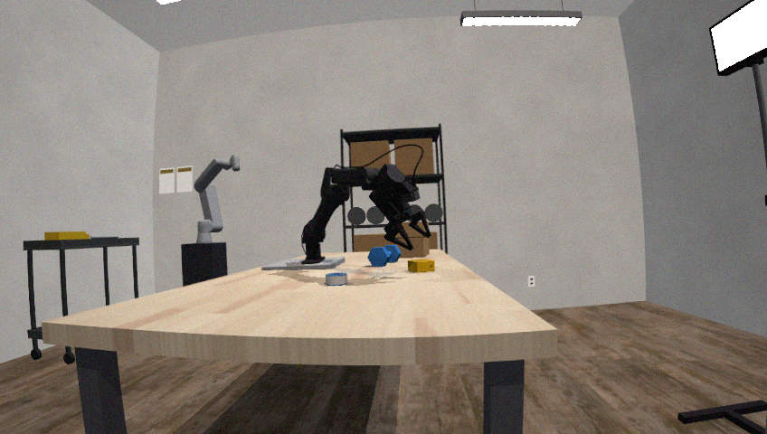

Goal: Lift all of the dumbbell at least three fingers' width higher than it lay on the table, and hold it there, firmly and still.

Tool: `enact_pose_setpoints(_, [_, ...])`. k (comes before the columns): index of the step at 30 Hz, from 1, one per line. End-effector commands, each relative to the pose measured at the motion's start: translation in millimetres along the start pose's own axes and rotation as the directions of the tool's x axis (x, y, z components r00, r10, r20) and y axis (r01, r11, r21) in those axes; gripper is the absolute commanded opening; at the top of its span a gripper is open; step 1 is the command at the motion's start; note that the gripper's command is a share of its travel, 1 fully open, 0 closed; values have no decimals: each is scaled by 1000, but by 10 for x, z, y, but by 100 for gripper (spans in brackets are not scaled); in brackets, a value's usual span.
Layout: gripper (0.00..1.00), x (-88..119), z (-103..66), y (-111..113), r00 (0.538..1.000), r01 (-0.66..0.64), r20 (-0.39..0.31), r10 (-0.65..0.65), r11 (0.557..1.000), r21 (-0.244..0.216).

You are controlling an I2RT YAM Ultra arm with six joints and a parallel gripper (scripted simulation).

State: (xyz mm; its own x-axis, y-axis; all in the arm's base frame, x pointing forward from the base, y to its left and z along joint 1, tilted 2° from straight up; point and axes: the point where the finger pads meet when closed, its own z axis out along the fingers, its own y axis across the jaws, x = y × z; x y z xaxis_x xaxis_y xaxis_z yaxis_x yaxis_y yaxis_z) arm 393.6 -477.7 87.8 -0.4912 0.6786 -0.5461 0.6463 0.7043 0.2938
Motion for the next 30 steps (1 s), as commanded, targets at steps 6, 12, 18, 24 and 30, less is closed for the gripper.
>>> enact_pose_setpoints(6, [100, -35, -123, 206, 999, 54, 1, -54, 999, -2])
enact_pose_setpoints(12, [100, 243, -131, 759, 965, 245, -85, -247, 969, -30])
enact_pose_setpoints(18, [100, 431, -162, 1108, 916, 376, -125, -381, 925, -59])
enact_pose_setpoints(24, [100, 842, -267, 1597, 795, 560, -197, -574, 819, -129])
enact_pose_setpoints(30, [100, 1218, -399, 1951, 652, 693, -236, -721, 692, -203])
